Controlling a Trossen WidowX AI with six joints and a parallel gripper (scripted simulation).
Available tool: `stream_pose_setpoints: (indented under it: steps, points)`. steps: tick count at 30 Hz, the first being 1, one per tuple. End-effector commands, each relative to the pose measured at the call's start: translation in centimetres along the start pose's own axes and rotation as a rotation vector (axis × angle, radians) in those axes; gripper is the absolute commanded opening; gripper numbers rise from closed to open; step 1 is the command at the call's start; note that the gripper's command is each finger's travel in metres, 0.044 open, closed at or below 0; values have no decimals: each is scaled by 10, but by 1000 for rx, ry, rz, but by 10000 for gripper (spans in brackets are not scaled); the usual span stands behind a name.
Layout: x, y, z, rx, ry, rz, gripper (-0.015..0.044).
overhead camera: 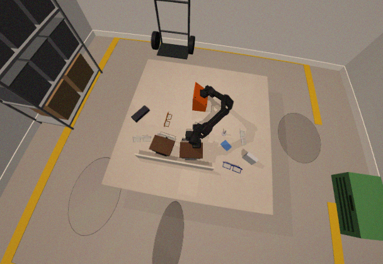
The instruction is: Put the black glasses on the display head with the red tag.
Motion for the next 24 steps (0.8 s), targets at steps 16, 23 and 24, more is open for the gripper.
stream_pose_setpoints:
  steps: [16, 23, 24]
  points:
    - [6, -40, -30, -33, -3, -8, 107]
    - [9, -48, -44, -33, -2, -9, 107]
    - [10, -50, -49, -34, -2, -9, 107]
Point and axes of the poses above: the point midway between the two fingers, 35 mm back from their tips, its own y axis out along the fingers, its own z axis across the jaws, x = y × z, the point moved 5 cm from there along -y, back along the fingers, and after that the axes turned 10 degrees about y, right-handed, at the moved point
